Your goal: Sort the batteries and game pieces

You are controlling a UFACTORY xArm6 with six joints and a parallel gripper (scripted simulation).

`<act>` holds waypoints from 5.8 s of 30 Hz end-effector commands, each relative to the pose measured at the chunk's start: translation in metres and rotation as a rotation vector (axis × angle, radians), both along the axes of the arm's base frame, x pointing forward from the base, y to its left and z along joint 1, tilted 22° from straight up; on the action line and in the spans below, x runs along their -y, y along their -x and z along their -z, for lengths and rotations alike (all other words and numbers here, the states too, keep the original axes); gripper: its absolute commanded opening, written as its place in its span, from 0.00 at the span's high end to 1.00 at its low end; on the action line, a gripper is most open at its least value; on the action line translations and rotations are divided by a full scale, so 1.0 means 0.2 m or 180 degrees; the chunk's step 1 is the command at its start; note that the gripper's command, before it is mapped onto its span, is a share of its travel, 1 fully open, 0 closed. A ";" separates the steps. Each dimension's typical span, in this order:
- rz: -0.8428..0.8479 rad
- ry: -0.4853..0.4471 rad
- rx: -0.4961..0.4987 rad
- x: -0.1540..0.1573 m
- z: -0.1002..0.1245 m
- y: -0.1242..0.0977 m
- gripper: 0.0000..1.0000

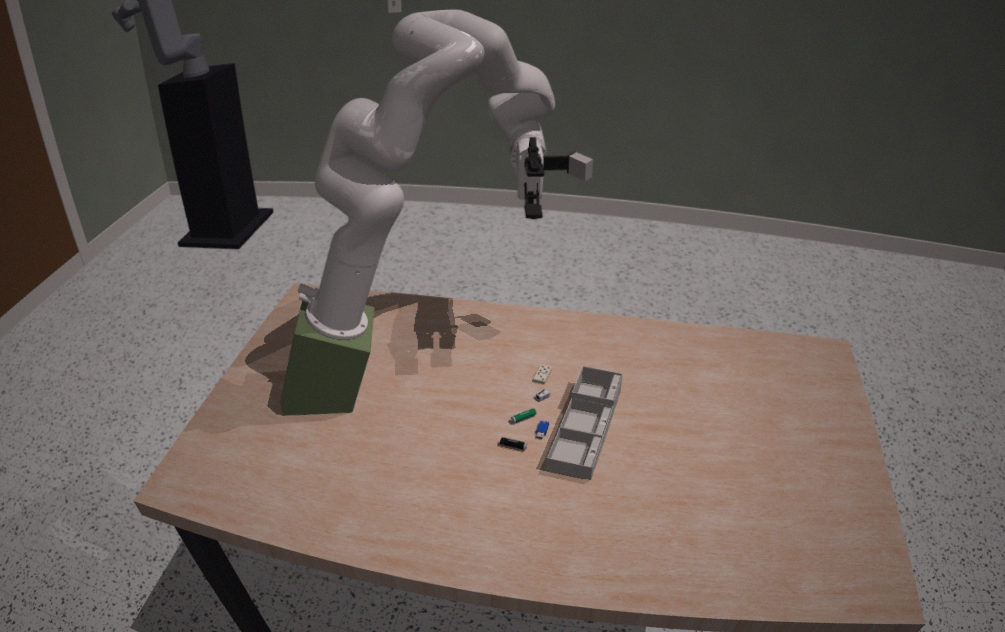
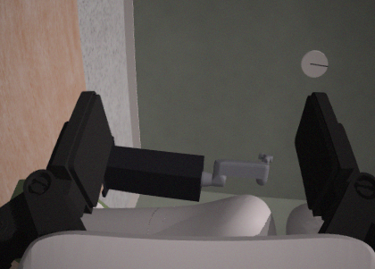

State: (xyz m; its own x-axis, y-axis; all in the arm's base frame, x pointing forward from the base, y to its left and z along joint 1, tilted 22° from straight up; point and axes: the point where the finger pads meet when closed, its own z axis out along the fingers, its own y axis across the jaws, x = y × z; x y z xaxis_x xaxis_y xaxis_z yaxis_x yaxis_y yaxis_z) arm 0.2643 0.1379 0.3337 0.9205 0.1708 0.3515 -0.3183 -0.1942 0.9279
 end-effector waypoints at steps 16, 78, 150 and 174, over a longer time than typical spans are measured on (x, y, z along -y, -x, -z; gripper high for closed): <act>-0.0001 -0.0008 0.0005 0.00 0.00 0.00 0.00; 0.0471 -0.3189 -0.2003 0.39 1.04 -0.10 0.93; -0.0715 -0.4740 0.0062 1.38 1.25 -1.06 0.93; -0.0715 -0.4740 0.0062 1.36 1.49 -1.15 0.93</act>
